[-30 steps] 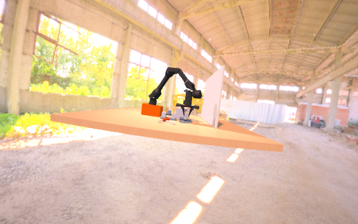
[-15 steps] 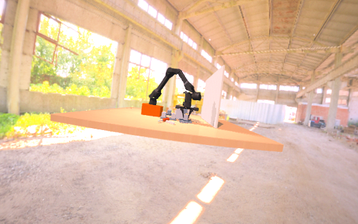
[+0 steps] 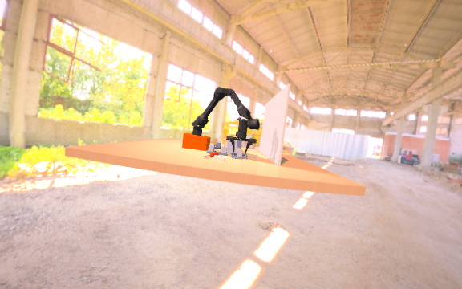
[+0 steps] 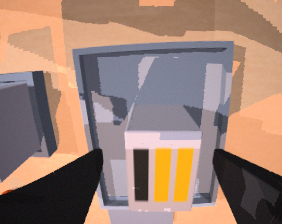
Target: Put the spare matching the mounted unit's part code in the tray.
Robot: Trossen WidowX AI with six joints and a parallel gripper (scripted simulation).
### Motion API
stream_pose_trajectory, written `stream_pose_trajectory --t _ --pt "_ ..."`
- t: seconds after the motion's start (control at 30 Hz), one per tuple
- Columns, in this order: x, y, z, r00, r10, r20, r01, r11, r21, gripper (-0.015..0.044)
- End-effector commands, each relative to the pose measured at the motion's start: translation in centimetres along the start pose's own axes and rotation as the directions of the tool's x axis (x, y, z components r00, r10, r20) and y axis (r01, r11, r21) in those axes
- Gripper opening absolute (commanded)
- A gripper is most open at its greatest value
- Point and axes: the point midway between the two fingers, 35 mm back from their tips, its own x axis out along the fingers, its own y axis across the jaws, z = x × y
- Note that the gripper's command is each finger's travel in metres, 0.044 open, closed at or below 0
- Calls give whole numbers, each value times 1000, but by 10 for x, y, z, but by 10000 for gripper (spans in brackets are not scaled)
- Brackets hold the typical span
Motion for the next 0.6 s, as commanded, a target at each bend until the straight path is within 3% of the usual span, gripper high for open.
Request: stream_pose_trajectory --t 0.0,0.07,0.27,0.57 --pt "0 0 0 1000 -1 0 1 1000 0 420" --pt "-12 -2 -1 1000 -1 0 1 1000 0 440" --pt "-104 0 0 1000 -1 3 1 1000 5 440" --pt "-107 1 1 1000 -1 3 1 1000 5 440"
